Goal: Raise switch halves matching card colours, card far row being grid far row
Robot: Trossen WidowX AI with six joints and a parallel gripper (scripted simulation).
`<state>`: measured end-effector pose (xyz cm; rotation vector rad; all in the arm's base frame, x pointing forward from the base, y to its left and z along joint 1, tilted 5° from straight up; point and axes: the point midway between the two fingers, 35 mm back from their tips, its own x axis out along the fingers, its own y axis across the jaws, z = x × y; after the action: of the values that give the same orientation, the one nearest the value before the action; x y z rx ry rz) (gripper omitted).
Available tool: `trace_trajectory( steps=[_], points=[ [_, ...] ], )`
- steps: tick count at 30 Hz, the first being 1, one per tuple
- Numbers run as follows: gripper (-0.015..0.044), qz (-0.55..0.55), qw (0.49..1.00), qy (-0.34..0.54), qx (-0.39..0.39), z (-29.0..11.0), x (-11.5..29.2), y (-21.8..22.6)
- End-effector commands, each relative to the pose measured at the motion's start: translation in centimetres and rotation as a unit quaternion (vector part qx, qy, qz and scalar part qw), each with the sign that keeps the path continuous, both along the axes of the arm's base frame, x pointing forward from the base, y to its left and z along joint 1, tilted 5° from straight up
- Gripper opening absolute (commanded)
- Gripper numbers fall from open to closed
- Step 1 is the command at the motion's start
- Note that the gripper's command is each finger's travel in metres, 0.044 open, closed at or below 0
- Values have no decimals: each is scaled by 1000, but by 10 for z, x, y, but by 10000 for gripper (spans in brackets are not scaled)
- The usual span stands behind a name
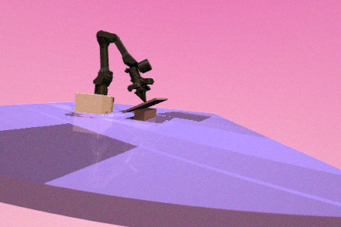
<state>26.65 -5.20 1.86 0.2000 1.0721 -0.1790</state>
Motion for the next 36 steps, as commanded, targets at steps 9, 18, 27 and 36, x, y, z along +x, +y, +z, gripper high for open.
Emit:
trace_trajectory(
  steps=[9, 18, 27, 36],
  points=[
    [0, -1, 1000, 0, 1, -2, 1, 0],
    [0, -1, 1000, 0, 1, -3, 1, 0],
    [0, -1, 1000, 0, 1, -4, 2, 0],
    [0, 0, 1000, 13, 4, 55, -26, 2]
  ],
)
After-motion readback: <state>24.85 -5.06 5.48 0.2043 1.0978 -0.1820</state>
